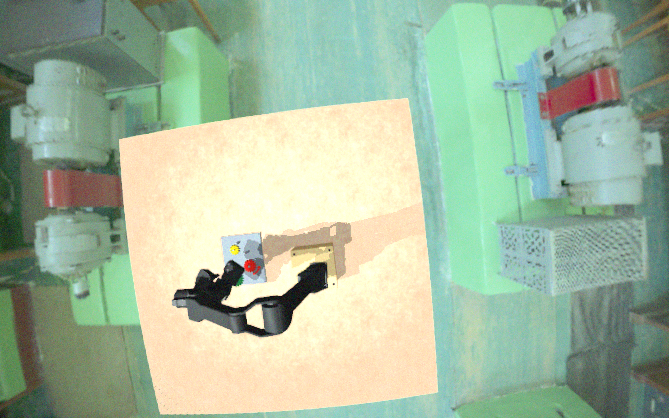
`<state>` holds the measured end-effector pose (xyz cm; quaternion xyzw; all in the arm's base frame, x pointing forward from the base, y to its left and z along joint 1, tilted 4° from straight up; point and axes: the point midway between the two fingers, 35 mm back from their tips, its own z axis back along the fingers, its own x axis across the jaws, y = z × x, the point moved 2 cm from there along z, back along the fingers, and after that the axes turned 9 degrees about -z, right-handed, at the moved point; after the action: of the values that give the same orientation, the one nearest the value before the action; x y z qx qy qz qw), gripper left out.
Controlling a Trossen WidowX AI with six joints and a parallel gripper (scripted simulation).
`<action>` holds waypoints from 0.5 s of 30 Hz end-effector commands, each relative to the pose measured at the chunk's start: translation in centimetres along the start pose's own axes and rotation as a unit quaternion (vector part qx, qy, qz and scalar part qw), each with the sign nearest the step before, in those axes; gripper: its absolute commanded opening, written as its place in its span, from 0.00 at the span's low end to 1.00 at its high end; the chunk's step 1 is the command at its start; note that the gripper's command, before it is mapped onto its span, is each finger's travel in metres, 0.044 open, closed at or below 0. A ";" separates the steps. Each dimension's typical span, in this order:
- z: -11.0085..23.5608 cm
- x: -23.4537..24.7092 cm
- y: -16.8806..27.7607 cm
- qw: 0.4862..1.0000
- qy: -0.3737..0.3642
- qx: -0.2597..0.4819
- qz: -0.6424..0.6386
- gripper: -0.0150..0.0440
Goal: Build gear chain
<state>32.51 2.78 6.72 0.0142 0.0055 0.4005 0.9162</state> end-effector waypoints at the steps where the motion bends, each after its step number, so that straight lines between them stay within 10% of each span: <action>1: -0.6 -1.0 -0.8 1.000 0.003 0.000 0.002 0.25; 15: -2.1 -3.8 -2.9 1.000 0.005 -0.001 0.002 0.25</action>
<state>32.28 -0.95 5.02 0.0127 0.0066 0.4007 0.9161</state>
